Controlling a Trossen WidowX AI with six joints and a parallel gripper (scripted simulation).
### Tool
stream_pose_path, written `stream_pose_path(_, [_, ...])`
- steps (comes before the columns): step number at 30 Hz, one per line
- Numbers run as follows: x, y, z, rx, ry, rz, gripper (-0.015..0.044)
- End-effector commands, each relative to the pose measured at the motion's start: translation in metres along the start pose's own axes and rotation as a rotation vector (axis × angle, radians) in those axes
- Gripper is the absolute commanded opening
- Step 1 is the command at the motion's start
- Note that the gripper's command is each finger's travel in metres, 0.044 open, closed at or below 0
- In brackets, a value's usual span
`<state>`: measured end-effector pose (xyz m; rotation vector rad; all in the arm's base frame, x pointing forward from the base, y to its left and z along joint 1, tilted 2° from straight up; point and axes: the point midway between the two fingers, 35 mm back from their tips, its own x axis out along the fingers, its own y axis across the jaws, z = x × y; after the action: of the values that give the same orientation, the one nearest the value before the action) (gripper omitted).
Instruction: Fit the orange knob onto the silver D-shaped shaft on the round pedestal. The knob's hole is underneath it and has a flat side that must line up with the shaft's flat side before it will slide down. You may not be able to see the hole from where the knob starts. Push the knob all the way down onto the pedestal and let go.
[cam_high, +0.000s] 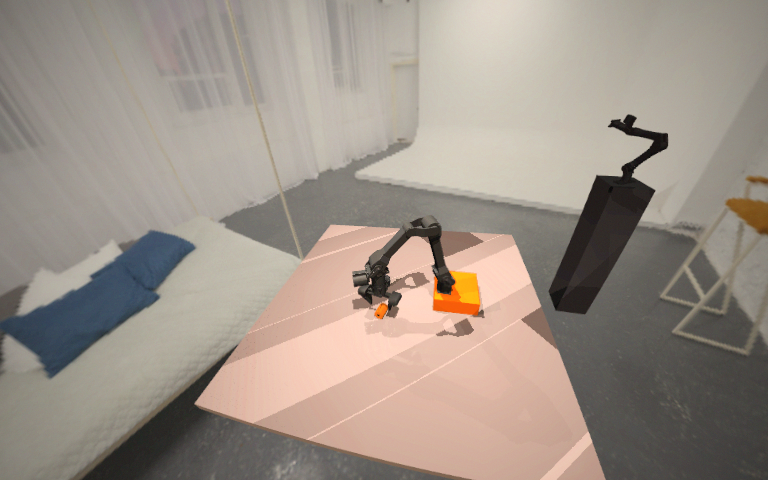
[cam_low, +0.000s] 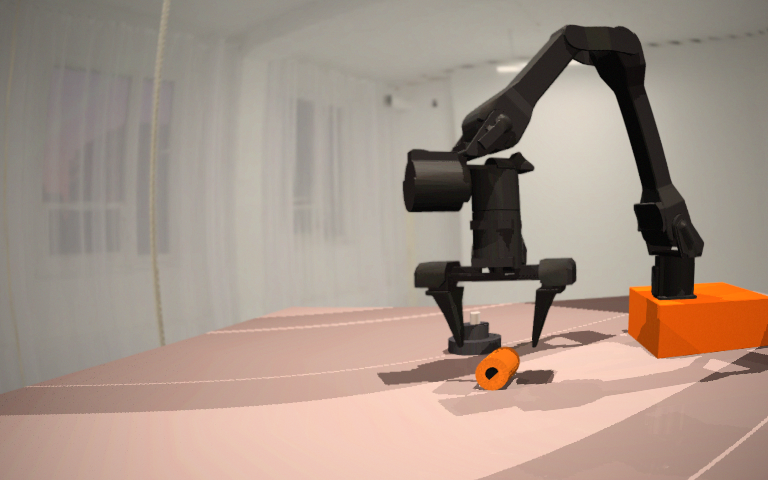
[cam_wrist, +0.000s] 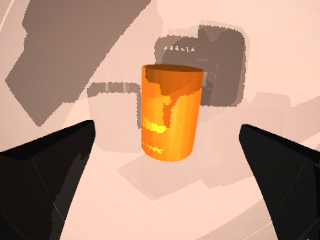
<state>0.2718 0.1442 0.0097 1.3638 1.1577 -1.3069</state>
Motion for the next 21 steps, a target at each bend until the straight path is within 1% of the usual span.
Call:
stream_pose_path(1, [0.008, -0.001, 0.002, 0.005, -0.009, -0.004, 0.044])
stream_pose_path(20, [0.037, -0.002, 0.002, 0.005, -0.009, -0.004, 0.044])
stream_pose_path(21, [0.037, -0.002, 0.002, 0.005, -0.009, -0.004, 0.0414])
